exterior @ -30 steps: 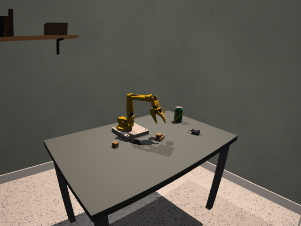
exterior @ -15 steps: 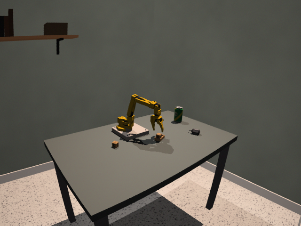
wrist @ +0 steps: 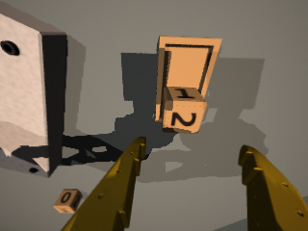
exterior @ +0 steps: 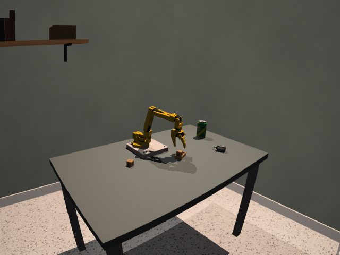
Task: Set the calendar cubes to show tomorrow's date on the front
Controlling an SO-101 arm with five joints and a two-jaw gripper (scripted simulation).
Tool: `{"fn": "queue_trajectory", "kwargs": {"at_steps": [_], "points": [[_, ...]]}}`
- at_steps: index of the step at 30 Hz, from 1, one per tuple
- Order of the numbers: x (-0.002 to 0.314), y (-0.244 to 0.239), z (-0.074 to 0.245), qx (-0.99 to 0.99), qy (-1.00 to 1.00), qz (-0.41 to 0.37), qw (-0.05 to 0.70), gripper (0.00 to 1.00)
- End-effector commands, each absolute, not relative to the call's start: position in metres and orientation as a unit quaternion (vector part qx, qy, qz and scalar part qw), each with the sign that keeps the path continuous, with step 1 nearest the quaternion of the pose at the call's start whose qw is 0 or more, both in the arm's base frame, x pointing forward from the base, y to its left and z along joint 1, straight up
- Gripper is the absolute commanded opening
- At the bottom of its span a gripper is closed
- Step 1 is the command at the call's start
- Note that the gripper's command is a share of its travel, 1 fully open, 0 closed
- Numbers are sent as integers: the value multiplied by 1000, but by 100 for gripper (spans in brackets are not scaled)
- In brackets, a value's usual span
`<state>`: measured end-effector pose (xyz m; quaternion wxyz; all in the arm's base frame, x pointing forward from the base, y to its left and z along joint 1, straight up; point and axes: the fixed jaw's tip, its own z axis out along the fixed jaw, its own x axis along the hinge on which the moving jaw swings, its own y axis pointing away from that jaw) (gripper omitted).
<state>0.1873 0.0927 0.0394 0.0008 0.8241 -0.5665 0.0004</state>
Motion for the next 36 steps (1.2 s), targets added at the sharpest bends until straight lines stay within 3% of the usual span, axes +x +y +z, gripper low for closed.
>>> {"fn": "queue_trajectory", "kwargs": {"at_steps": [1, 21, 36], "points": [[188, 96, 38, 828, -560, 1, -1, 35], [189, 96, 30, 828, -560, 1, -1, 35], [189, 96, 6, 828, -560, 1, -1, 35]]}}
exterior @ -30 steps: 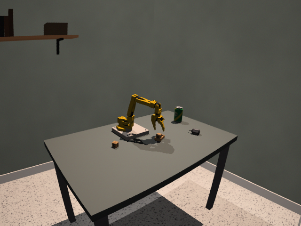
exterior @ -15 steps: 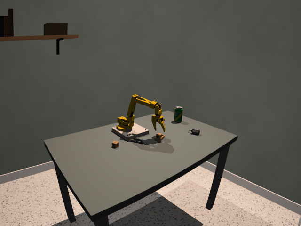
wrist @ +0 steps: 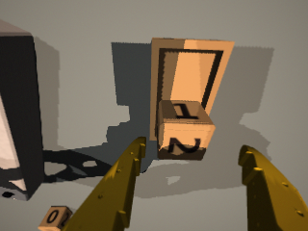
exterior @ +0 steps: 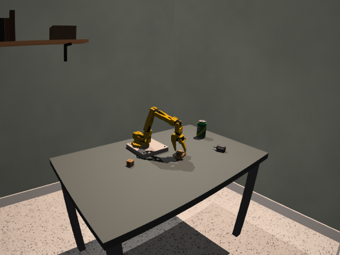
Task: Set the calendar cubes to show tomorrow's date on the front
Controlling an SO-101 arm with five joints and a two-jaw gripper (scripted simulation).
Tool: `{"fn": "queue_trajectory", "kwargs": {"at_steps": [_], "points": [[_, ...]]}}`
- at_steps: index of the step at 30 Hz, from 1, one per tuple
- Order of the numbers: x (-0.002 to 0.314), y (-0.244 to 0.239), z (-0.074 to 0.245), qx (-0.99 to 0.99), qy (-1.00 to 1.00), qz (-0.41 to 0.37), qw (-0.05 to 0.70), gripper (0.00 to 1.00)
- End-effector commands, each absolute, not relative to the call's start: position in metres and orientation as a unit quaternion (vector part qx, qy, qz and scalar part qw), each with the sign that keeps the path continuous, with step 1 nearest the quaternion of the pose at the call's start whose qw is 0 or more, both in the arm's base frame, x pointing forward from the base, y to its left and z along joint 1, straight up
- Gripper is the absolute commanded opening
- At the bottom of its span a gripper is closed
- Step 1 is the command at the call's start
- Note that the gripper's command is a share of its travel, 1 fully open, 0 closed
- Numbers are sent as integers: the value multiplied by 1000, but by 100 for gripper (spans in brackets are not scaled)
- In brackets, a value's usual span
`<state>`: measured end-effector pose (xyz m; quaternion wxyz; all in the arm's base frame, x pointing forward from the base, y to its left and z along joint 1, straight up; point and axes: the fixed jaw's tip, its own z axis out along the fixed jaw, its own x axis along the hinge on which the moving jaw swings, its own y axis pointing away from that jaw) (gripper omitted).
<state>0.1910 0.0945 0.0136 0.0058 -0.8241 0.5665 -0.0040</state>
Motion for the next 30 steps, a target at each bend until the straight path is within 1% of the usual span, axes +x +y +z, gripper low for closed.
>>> {"fn": "queue_trajectory", "kwargs": {"at_steps": [1, 12, 30], "points": [[189, 96, 6, -828, 560, -1, 1, 35], [188, 95, -2, -828, 560, -1, 1, 35], [189, 96, -2, -828, 560, -1, 1, 34]]}}
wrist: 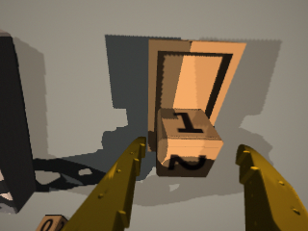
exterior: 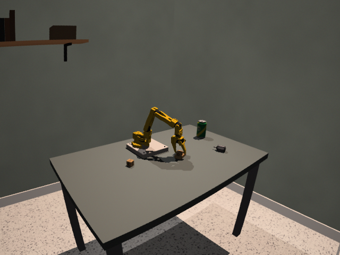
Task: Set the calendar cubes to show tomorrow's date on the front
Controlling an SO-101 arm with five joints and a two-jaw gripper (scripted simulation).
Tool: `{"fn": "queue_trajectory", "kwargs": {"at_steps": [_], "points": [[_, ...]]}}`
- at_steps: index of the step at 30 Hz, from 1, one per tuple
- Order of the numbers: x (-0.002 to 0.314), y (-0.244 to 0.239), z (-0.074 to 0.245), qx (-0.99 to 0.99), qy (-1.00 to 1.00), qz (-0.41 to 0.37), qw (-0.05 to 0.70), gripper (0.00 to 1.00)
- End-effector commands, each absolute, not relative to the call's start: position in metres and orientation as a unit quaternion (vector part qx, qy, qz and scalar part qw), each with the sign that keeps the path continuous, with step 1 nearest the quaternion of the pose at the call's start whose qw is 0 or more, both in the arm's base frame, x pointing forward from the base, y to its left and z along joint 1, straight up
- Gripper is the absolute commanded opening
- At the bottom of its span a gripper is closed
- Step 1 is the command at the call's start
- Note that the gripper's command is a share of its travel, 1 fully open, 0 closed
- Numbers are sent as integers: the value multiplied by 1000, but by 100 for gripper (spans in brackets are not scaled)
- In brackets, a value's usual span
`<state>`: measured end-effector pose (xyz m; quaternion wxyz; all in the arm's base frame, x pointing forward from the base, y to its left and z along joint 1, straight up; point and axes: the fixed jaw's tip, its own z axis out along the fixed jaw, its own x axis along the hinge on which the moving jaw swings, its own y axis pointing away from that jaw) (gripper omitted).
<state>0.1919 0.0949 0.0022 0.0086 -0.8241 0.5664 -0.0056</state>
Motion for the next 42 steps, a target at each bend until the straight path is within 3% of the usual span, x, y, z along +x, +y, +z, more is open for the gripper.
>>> {"fn": "queue_trajectory", "kwargs": {"at_steps": [1, 21, 42], "points": [[189, 96, -2, -828, 560, -1, 1, 33], [196, 98, -2, -828, 560, -1, 1, 23], [198, 99, -2, -828, 560, -1, 1, 20]]}}
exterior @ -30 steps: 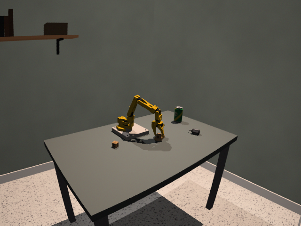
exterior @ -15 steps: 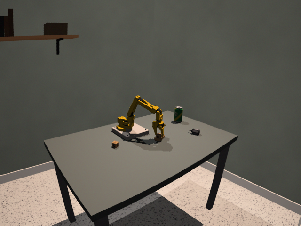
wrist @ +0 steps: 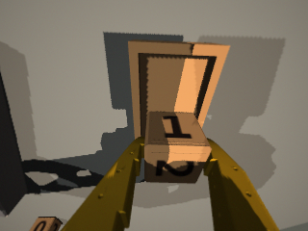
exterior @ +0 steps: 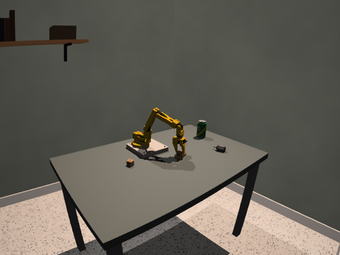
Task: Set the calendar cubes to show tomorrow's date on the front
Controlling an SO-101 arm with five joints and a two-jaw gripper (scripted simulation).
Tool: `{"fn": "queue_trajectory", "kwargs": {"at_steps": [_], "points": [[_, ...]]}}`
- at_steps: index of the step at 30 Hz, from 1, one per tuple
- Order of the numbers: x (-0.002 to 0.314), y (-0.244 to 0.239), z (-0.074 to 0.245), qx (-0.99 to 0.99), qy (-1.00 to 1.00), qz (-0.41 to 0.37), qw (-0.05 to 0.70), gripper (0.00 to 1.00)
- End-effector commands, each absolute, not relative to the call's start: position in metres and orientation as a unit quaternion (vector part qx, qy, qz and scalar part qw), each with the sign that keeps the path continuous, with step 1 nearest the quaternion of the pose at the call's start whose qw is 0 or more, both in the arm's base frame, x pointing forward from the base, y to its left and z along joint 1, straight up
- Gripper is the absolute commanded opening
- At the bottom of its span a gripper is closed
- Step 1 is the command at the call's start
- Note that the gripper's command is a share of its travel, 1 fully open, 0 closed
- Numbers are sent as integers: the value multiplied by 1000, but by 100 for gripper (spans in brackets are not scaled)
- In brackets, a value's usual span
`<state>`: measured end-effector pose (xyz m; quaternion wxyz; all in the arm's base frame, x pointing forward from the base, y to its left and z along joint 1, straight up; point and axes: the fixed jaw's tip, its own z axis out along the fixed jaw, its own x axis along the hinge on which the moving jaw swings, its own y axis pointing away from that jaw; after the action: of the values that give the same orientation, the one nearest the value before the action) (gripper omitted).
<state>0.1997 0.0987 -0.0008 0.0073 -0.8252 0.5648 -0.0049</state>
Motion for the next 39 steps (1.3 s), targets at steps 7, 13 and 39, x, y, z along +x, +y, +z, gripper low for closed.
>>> {"fn": "queue_trajectory", "kwargs": {"at_steps": [7, 13, 39], "points": [[198, 99, -2, -828, 560, -1, 1, 17], [198, 99, -2, -828, 560, -1, 1, 10], [198, 99, -1, -828, 560, -1, 1, 0]]}}
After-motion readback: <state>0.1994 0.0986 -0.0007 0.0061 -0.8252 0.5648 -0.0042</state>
